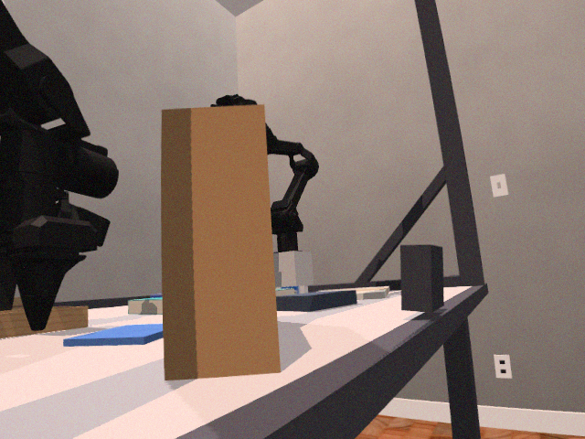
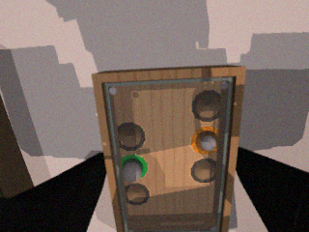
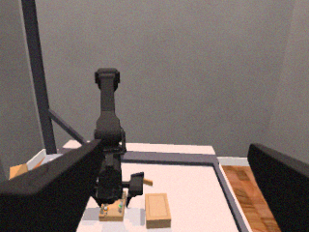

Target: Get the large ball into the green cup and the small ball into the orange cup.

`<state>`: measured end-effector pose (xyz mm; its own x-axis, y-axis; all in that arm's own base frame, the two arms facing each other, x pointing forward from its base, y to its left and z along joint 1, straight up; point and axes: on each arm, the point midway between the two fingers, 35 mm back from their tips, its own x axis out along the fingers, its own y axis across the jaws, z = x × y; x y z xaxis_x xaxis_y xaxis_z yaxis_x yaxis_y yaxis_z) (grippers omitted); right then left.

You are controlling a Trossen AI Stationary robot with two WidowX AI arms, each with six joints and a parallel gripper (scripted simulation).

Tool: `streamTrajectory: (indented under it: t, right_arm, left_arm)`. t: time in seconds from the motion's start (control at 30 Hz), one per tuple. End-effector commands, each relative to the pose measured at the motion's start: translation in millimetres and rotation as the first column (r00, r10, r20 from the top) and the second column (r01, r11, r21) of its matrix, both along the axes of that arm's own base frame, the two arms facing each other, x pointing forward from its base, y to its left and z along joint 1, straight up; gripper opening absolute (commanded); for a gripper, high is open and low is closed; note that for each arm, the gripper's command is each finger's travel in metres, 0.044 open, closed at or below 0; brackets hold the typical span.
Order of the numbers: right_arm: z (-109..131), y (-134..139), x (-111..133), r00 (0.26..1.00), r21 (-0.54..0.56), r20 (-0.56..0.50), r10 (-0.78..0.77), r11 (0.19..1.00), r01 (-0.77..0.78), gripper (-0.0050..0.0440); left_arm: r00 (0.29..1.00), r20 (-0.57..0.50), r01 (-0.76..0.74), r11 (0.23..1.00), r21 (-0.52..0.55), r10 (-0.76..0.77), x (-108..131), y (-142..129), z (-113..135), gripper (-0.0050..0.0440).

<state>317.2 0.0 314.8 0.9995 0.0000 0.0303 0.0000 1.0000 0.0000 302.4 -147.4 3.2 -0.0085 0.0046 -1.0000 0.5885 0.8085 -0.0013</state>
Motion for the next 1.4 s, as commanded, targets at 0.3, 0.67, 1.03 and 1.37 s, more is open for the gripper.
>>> streamTrajectory:
  t: [0.3, 0.67, 1.03, 1.37]
  right_arm:
    - [8.1, 0.0, -1.4, 1.0, 0.0, 0.02, 0.0, 1.0, 0.0, 0.04]
    - [8.1, 0.0, -1.4, 1.0, 0.0, 0.02, 0.0, 1.0, 0.0, 0.04]
    - [17.7, 0.0, -3.9, 0.999, 0.0, 0.044, 0.0, 1.0, 0.0, 0.04]
    - [10.7, 0.0, -0.2, 1.0, 0.0, 0.023, 0.0, 1.0, 0.0, 0.04]
  left_arm:
    - [0.999, 0.05, 0.0, 1.0, -0.022, 0.001, 8.0, -4.7, 44.6, 0.0398]
    - [1.0, 0.031, -0.001, 1.0, -0.012, 0.001, 4.2, -2.9, 64.0, 0.0398]
    - [0.968, 0.227, -0.085, 0.989, -0.118, 0.11, 24.2, 15.9, 91.8, 0.0398]
    - [0.856, 0.454, -0.14, 0.956, -0.259, 0.248, 47.8, 37.7, 132.5, 0.0398]
